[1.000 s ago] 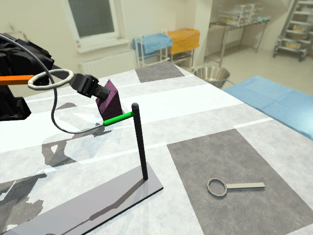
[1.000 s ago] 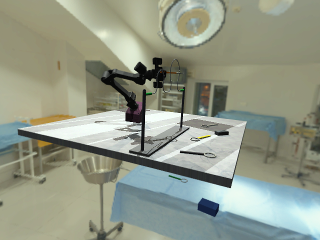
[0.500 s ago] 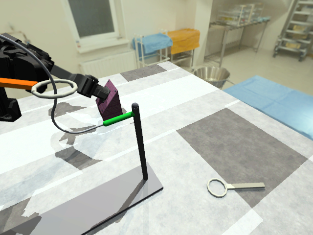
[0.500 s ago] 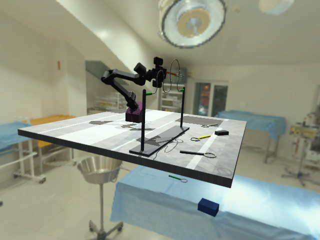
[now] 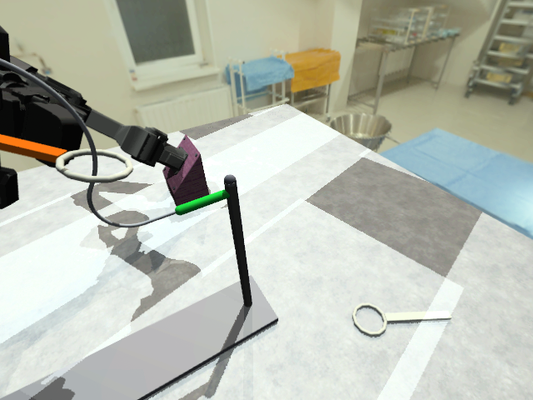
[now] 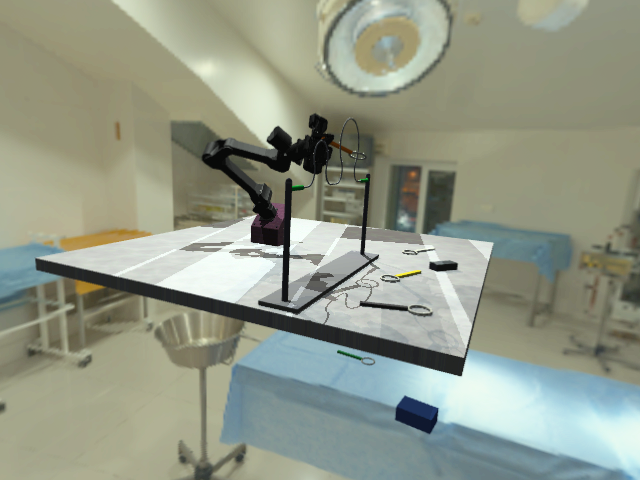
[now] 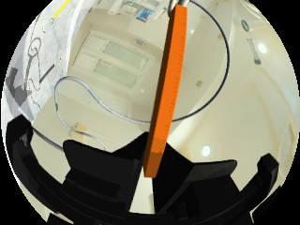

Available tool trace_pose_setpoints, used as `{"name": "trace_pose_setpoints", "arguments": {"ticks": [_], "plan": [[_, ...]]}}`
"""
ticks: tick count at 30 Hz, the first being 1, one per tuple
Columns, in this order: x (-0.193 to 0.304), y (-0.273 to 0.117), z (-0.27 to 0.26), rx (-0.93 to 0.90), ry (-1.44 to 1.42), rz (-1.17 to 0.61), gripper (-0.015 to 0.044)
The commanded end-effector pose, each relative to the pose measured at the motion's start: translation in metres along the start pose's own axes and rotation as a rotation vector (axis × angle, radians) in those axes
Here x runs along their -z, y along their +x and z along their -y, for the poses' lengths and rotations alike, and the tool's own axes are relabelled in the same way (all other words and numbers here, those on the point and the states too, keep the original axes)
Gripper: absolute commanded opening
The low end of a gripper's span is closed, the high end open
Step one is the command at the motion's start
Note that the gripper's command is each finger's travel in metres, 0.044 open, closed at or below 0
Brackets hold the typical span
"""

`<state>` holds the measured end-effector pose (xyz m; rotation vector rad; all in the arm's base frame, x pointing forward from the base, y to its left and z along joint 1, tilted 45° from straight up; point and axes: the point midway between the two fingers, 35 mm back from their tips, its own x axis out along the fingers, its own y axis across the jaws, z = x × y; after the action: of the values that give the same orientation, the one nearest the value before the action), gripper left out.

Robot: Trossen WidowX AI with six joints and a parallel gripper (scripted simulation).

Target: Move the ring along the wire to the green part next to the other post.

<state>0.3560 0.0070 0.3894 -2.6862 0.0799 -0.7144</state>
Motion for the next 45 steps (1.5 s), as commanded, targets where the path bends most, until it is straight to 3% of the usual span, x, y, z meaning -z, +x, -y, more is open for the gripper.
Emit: {"name": "trace_pose_setpoints", "arguments": {"ticks": [1, 24, 45], "plan": [[0.001, 0.000, 0.002, 0.022, -0.036, 0.001, -0.0150], [0.005, 0.000, -0.013, 0.052, -0.091, 0.003, -0.0150], [0.001, -0.010, -0.077, -0.120, 0.238, -0.044, -0.0150]]}}
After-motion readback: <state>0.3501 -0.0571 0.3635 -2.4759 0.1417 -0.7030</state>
